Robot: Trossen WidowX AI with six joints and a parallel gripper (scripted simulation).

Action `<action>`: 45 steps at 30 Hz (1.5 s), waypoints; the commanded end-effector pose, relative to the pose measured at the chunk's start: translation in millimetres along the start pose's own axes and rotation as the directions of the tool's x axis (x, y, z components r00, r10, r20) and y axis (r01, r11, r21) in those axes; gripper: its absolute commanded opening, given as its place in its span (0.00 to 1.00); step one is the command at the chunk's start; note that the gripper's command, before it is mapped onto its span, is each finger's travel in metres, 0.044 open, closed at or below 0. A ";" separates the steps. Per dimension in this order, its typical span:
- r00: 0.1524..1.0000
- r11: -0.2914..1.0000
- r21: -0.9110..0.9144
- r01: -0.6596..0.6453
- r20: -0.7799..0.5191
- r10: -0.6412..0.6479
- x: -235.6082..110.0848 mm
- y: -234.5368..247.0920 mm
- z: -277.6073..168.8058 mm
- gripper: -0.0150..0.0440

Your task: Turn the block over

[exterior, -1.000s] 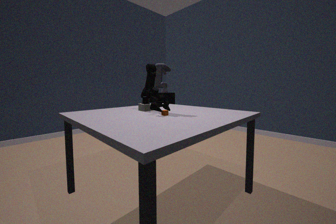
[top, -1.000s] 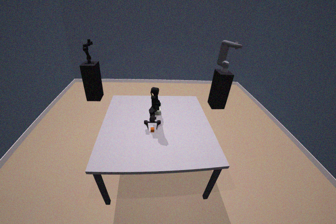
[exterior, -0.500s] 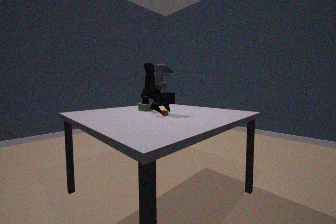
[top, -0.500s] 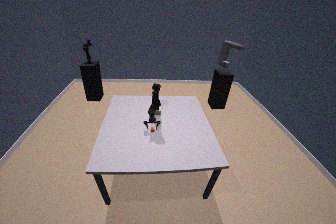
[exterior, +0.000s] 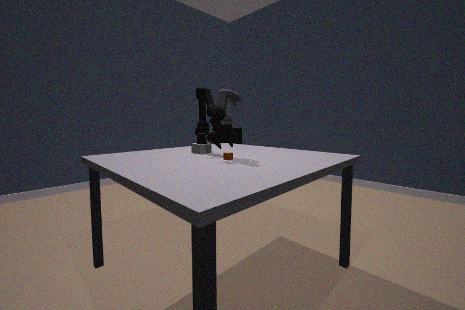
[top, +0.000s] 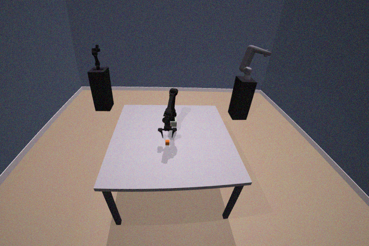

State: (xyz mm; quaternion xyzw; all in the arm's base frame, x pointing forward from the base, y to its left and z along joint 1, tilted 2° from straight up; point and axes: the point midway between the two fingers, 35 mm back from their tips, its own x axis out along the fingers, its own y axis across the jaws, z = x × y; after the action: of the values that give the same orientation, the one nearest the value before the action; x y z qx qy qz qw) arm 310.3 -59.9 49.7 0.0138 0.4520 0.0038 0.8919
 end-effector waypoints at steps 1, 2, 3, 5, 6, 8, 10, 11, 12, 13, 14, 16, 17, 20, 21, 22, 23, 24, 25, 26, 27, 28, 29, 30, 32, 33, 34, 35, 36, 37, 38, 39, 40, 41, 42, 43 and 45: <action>0.999 1.000 -0.023 0.013 -0.034 -0.013 -23.8 1.6 7.1 1.00; 0.999 1.000 -0.023 0.013 -0.034 -0.013 -23.8 1.6 7.1 1.00; 0.999 1.000 -0.023 0.013 -0.034 -0.013 -23.8 1.6 7.1 1.00; 0.999 1.000 -0.022 0.012 -0.040 -0.013 -23.7 1.6 7.7 1.00; 0.998 1.000 -0.021 0.012 -0.056 -0.013 -23.2 1.3 9.5 1.00; 0.993 1.000 -0.016 0.010 -0.119 -0.011 -21.9 0.6 15.9 1.00; 0.982 1.000 -0.012 0.008 -0.188 -0.011 -20.6 0.1 22.6 1.00; 0.975 1.000 -0.011 0.008 -0.222 -0.010 -20.2 -0.1 25.8 1.00; 0.967 1.000 -0.010 0.008 -0.256 -0.010 -19.8 -0.2 28.9 1.00; 0.957 1.000 -0.010 0.008 -0.290 -0.011 -19.5 -0.3 31.8 1.00; 0.946 1.000 -0.010 0.009 -0.323 -0.011 -19.3 -0.2 34.7 1.00; 0.921 1.000 -0.011 0.010 -0.389 -0.013 -19.1 0.0 40.0 1.00; 0.907 1.000 -0.013 0.010 -0.421 -0.015 -19.2 0.2 42.5 1.00; 0.861 1.000 -0.019 0.012 -0.509 -0.020 -20.0 1.0 49.0 1.00; 0.852 1.000 -0.020 0.012 -0.523 -0.021 -20.2 1.1 50.0 1.00; 0.849 1.000 -0.021 0.012 -0.528 -0.022 -20.3 1.2 50.3 1.00; 0.849 1.000 -0.021 0.012 -0.528 -0.022 -20.3 1.2 50.3 1.00; 0.849 1.000 -0.021 0.012 -0.528 -0.022 -20.3 1.2 50.3 1.00; 0.849 1.000 -0.021 0.012 -0.528 -0.022 -20.3 1.2 50.3 1.00; 0.849 1.000 -0.021 0.012 -0.528 -0.022 -20.3 1.2 50.3 1.00; 0.849 1.000 -0.021 0.012 -0.528 -0.022 -17.8 1.1 48.8 1.00; 0.849 1.000 -0.021 0.012 -0.528 -0.022 -10.7 0.8 44.3 1.00; 0.849 1.000 -0.021 0.012 -0.528 -0.022 -0.2 0.5 37.1 1.00; 0.849 1.000 -0.021 0.012 -0.528 -0.022 6.5 0.3 32.1 1.00; 0.849 1.000 -0.021 0.012 -0.528 -0.022 8.7 0.3 30.3 1.00; 0.849 1.000 -0.021 0.012 -0.528 -0.022 8.7 0.3 30.3 1.00; 0.849 1.000 -0.021 0.012 -0.528 -0.022 8.7 0.3 30.3 1.00; 0.849 1.000 -0.021 0.012 -0.528 -0.022 8.7 0.3 30.3 1.00; 0.849 1.000 -0.021 0.012 -0.528 -0.022 10.4 0.4 29.6 1.00; 0.849 1.000 -0.021 0.012 -0.528 -0.021 15.6 0.7 27.2 1.00; 0.849 1.000 -0.021 0.012 -0.528 -0.021 20.7 1.0 24.7 1.00; 0.849 1.000 -0.021 0.012 -0.528 -0.021 22.4 1.1 23.8 1.00; 0.849 1.000 -0.021 0.012 -0.528 -0.021 22.4 1.1 23.8 1.00; 0.849 1.000 -0.021 0.012 -0.528 -0.021 22.4 1.1 23.8 1.00; 0.849 1.000 -0.021 0.012 -0.528 -0.021 22.4 1.1 23.8 1.00; 0.849 1.000 -0.021 0.012 -0.528 -0.021 22.6 1.1 23.7 1.00; 0.849 1.000 -0.021 0.012 -0.528 -0.021 24.5 1.1 22.6 1.00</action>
State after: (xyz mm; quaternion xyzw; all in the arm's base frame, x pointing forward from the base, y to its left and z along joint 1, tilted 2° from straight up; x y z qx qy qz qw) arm 344.3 -58.5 48.8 0.0004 0.6767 0.0070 0.7362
